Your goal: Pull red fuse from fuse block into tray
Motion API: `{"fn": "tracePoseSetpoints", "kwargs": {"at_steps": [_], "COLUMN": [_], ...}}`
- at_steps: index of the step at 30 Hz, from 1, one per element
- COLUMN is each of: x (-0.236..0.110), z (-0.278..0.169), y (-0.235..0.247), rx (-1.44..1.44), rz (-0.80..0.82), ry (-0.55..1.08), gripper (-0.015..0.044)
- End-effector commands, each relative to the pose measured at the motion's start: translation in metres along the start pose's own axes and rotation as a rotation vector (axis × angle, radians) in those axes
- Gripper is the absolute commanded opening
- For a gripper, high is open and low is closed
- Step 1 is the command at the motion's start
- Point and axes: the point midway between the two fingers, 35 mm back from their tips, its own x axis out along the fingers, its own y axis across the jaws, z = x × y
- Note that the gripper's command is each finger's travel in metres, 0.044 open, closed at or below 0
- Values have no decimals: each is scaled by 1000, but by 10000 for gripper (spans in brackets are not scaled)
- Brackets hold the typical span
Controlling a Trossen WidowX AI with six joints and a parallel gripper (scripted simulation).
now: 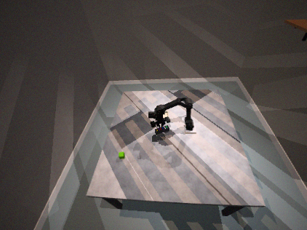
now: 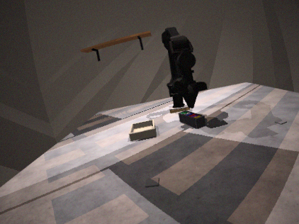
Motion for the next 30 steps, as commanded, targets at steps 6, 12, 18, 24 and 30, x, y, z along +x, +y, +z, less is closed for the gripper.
{"fn": "tracePoseSetpoints", "kwargs": {"at_steps": [6, 12, 18, 24, 30], "x": [11, 17, 23, 24, 24], "z": [1, 1, 1, 1, 1], "y": [-2, -2, -2, -3, -3], "rx": [7, 7, 7, 7, 7], "rz": [-7, -7, -7, -7, -7], "ry": [-1, -1, -1, -1, -1], "gripper": [74, 74, 74, 74, 74]}}
